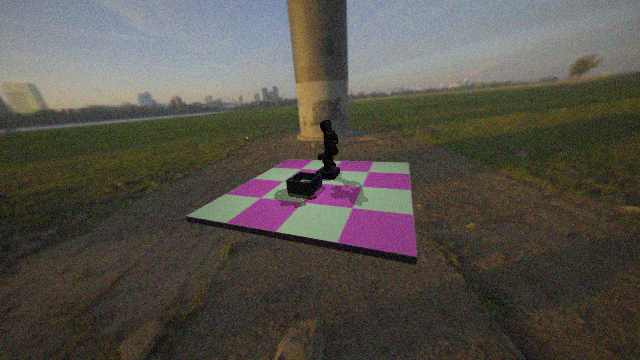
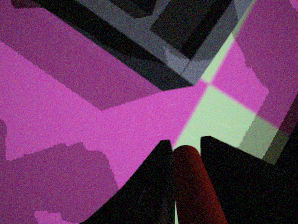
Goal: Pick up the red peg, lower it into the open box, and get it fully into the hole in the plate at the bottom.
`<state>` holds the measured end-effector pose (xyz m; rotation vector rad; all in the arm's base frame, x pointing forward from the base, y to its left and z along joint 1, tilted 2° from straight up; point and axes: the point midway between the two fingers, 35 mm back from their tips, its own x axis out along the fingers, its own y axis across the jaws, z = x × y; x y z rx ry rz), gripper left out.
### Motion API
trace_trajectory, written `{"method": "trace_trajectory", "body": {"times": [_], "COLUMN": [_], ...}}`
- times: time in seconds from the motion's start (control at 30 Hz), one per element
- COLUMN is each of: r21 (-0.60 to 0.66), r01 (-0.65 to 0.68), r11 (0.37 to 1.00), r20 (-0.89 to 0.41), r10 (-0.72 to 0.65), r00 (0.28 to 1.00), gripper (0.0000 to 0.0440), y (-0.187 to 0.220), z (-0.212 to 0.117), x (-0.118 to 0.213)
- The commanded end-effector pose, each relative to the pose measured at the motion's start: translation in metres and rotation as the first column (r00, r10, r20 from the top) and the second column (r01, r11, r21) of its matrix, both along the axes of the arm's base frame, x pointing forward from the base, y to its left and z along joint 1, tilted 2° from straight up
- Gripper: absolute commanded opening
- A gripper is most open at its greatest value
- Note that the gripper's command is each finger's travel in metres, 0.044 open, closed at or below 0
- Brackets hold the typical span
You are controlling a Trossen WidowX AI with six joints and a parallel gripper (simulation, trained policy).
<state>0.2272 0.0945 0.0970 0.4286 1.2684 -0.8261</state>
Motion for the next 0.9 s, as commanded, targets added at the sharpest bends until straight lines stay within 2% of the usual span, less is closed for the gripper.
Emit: {"method": "trace_trajectory", "body": {"times": [0.0, 0.43, 0.87], "r21": [-0.007, -0.008, 0.022], "r01": [0.044, 0.155, 0.157], "r11": [0.999, 0.988, 0.987], "r20": [0.030, 0.086, 0.085], "r10": [-0.044, -0.154, -0.158], "r00": [0.999, 0.984, 0.984], "gripper": [0.0000, 0.0000, 0.0000], "y": [-0.012, -0.061, -0.110], "z": [0.007, 0.012, -0.006], "x": [0.013, 0.054, 0.090]}}
